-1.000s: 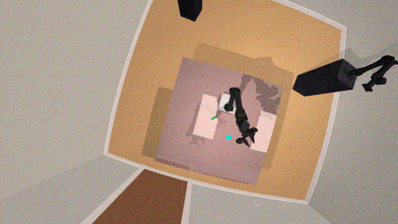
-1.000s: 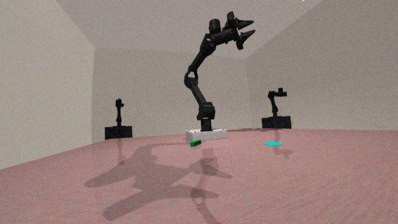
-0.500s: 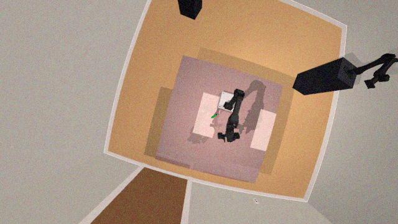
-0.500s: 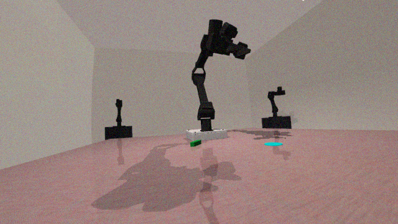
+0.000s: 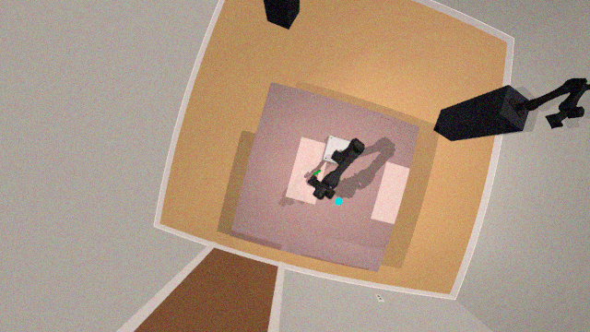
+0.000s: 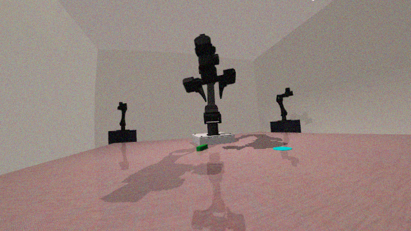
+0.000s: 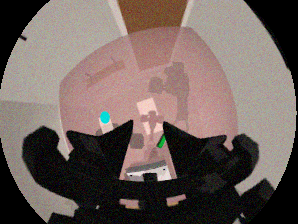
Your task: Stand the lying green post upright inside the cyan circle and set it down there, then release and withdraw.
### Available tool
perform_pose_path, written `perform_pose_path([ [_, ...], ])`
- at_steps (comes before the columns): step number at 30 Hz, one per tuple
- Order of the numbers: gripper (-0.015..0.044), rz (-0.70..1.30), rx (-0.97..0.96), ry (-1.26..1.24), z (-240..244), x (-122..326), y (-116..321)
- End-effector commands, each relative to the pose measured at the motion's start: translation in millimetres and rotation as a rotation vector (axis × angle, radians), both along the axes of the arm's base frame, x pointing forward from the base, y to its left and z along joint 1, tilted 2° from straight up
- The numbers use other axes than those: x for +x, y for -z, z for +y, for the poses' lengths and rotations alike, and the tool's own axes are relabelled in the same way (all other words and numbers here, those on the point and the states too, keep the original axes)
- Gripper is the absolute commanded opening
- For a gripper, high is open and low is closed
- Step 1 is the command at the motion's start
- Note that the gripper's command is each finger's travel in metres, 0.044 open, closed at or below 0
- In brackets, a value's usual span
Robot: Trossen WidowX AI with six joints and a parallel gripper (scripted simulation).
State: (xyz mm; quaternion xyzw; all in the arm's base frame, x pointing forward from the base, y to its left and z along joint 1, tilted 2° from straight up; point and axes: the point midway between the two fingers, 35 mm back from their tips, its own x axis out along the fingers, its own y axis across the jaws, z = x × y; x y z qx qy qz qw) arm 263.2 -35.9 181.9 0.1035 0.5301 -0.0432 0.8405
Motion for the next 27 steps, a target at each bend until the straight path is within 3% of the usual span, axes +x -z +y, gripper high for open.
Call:
perform_pose_path([
  [1, 0.0233, 0.168, 0.011, 0.152, -25.4, -27.7, 26.7],
  [7, 0.0233, 0.391, 0.037, 0.338, -48.8, -71.5, 54.0],
  [14, 0.0233, 0.398, 0.038, 0.343, -49.6, -72.3, 56.9],
  [23, 0.0233, 0.399, 0.039, 0.343, -51.3, -65.6, 165.2],
  [27, 0.0233, 0.399, 0.039, 0.343, -50.4, -67.2, 173.1],
])
